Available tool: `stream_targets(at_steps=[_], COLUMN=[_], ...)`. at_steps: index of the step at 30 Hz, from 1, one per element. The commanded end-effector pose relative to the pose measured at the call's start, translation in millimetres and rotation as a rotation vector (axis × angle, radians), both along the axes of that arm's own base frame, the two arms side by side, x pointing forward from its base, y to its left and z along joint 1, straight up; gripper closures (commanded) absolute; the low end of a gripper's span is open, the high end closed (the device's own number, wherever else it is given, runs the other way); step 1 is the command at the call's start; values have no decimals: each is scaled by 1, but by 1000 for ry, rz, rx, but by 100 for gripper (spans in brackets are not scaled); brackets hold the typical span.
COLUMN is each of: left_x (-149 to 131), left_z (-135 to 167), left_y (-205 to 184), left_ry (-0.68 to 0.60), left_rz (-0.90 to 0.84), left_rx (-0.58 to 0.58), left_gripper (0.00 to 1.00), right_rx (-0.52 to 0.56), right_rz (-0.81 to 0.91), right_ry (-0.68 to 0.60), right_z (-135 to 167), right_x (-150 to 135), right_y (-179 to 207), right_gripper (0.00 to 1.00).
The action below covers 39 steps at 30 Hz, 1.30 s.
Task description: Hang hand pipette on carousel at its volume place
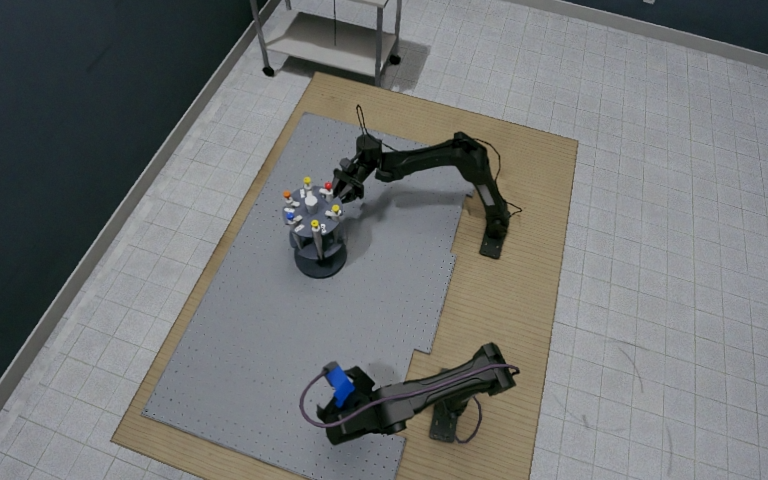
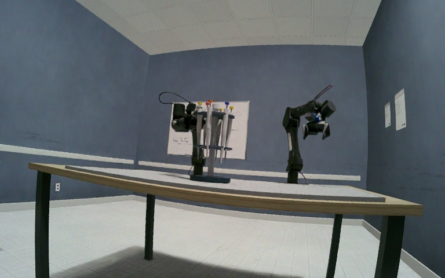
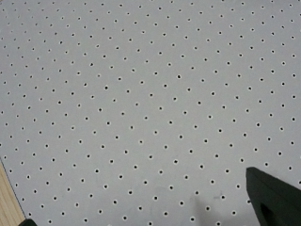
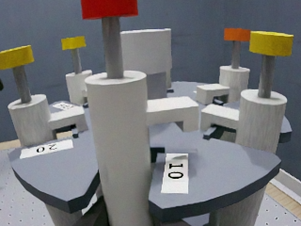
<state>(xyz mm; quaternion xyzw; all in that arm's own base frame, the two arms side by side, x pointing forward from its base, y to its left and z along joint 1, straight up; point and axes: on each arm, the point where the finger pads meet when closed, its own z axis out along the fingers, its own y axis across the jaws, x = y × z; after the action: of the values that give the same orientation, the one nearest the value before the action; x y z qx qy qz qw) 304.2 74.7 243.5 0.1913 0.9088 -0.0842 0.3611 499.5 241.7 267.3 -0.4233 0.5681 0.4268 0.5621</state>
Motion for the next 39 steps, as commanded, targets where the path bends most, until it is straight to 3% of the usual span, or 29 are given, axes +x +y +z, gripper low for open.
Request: stream_targets(at_steps=[1,6,7,39], left_x=[4,4,4,4], left_z=[9,9,9,9], left_y=[1,1,1,1], left_ry=[-39,-39,-39,-39], left_rz=[-10,-10,-10,-10], left_rx=[8,8,8,8], left_gripper=[0,0,0,0], right_rx=[1,1,3,3], right_rz=[107,192,199,199], right_ry=[-20,-24,-60,-60], right_z=[9,9,27,27], right_x=[0,-2,-10,-10], right_y=[-3,1,4,4], right_gripper=[88,88,88,88])
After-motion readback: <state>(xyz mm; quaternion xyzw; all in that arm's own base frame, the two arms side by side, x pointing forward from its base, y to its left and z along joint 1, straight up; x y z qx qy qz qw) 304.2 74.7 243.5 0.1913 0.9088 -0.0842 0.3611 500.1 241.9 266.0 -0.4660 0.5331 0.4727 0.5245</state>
